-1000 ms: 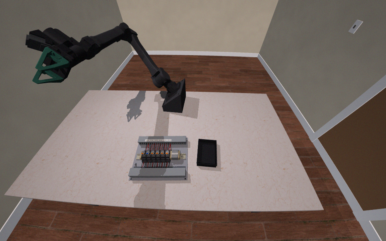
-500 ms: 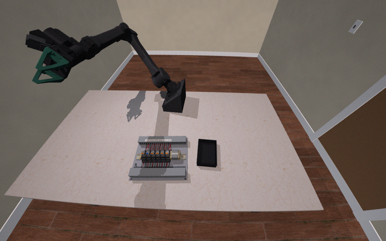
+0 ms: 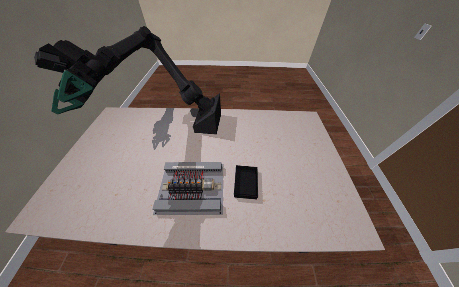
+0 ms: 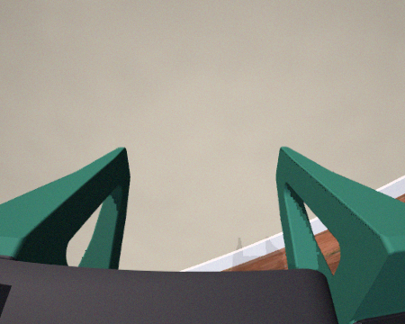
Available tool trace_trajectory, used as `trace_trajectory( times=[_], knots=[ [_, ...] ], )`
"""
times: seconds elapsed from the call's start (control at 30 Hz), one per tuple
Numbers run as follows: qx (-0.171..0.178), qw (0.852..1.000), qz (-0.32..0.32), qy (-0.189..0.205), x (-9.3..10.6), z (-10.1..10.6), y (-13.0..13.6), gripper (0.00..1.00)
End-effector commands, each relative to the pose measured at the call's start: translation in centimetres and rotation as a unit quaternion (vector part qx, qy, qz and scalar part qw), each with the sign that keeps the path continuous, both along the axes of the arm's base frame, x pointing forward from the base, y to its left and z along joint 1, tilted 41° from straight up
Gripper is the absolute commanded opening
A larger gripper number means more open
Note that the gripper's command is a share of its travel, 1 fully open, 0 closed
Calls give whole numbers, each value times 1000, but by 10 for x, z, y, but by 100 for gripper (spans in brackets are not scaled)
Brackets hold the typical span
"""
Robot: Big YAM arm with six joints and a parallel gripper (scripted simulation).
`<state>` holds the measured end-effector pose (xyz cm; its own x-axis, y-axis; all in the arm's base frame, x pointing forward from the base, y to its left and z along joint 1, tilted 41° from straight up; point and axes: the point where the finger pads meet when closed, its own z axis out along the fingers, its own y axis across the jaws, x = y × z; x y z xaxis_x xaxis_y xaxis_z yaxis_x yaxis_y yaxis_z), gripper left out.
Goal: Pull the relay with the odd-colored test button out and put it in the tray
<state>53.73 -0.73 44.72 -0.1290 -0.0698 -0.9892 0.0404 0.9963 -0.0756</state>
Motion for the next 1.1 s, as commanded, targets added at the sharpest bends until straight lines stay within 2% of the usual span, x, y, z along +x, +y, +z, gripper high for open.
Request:
trace_trajectory(
  times=[0.0, 0.2, 0.27, 0.3, 0.43, 0.53, 0.63, 0.77, 0.83, 0.93, 1.07],
  knots=[
    [-37, 999, 12, 14, 16, 5, 13, 59],
    [-95, 992, 5, 88, 35, -43, 12, 59],
    [-95, 992, 5, 88, 35, -43, 12, 59],
    [-107, 989, 4, 104, 38, -54, 11, 59],
    [-158, 973, 6, 168, 49, -96, 10, 59],
    [-200, 954, 11, 221, 54, -131, 9, 59],
    [-245, 927, 23, 282, 54, -174, 8, 59],
    [-306, 883, 44, 354, 53, -222, 6, 59],
    [-306, 883, 44, 354, 53, -222, 6, 59],
    [-350, 841, 64, 407, 49, -256, 3, 59],
    [-406, 777, 98, 471, 40, -299, 1, 59]
  ],
)
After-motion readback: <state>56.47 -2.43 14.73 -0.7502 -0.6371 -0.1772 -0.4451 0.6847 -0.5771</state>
